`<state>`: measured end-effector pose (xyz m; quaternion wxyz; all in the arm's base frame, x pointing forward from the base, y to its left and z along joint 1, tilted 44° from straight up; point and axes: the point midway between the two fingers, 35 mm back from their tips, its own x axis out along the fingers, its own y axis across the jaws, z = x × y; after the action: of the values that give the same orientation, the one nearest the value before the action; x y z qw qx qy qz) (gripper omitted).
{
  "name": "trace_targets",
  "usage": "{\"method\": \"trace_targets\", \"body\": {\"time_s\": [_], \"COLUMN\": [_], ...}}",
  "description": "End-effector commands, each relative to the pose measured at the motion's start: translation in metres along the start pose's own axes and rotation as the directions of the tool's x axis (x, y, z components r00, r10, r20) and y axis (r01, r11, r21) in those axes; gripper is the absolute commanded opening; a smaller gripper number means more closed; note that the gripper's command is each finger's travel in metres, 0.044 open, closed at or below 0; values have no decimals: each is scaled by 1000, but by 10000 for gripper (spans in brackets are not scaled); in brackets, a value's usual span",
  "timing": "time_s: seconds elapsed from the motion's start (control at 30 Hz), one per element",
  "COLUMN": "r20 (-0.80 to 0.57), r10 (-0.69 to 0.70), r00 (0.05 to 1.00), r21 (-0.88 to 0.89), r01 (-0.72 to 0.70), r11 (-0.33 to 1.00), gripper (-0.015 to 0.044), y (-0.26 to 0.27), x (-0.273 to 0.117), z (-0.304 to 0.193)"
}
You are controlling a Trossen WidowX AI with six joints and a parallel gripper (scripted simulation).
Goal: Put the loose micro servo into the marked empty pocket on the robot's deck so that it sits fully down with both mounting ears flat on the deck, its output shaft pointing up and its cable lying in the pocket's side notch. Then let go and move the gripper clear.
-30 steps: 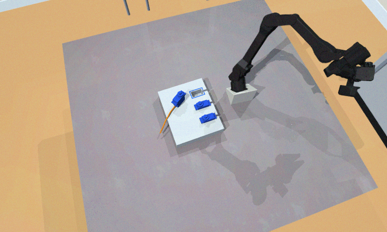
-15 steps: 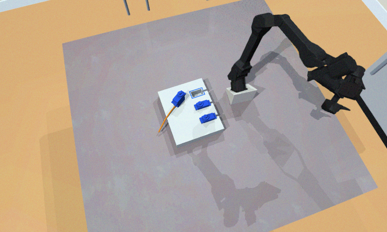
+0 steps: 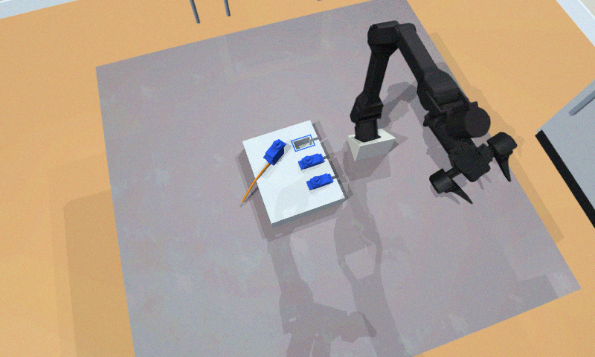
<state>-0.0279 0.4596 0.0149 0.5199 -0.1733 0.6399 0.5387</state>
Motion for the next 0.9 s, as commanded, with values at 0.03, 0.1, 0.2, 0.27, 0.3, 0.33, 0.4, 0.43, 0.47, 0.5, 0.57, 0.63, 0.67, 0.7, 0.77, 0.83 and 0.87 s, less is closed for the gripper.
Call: {"method": "trace_targets", "body": {"time_s": [0.03, 0.1, 0.2, 0.27, 0.3, 0.33, 0.4, 0.43, 0.47, 0.5, 0.57, 0.63, 0.67, 0.7, 0.77, 0.83, 0.87], "r20": [32, 37, 36, 24, 16, 6, -17, -32, -48, -65, -104, -147, -170, -193, -243, -298, -327], "r10": [-126, -185, -265, -322, -350, -377, -424, -449, -473, -495, -536, -571, -587, -600, -623, -639, -645], "r00": [992, 982, 964, 947, 937, 926, 905, 893, 880, 866, 838, 808, 792, 776, 744, 709, 691], "r21": [68, 104, 151, 185, 202, 218, 252, 267, 280, 293, 316, 335, 342, 349, 358, 363, 364], "r01": [123, 180, 257, 312, 339, 367, 415, 440, 466, 491, 539, 584, 605, 626, 665, 704, 721], "r11": [990, 978, 955, 932, 919, 904, 874, 857, 839, 820, 781, 740, 718, 697, 655, 611, 589], "gripper": [440, 440, 440, 440, 440, 440, 440, 440, 440, 440, 440, 440, 440, 440, 440, 440, 440], "y": [-53, -79, -115, -140, -153, -165, -189, -201, -212, -224, -246, -267, -277, -286, -304, -322, -330], "x": [-25, -38, -58, -72, -80, -87, -102, -110, -118, -126, -143, -160, -169, -177, -194, -212, -221], "z": [17, 21, 25, 24, 23, 22, 17, 15, 11, 7, -2, -13, -19, -25, -39, -55, -63]}}
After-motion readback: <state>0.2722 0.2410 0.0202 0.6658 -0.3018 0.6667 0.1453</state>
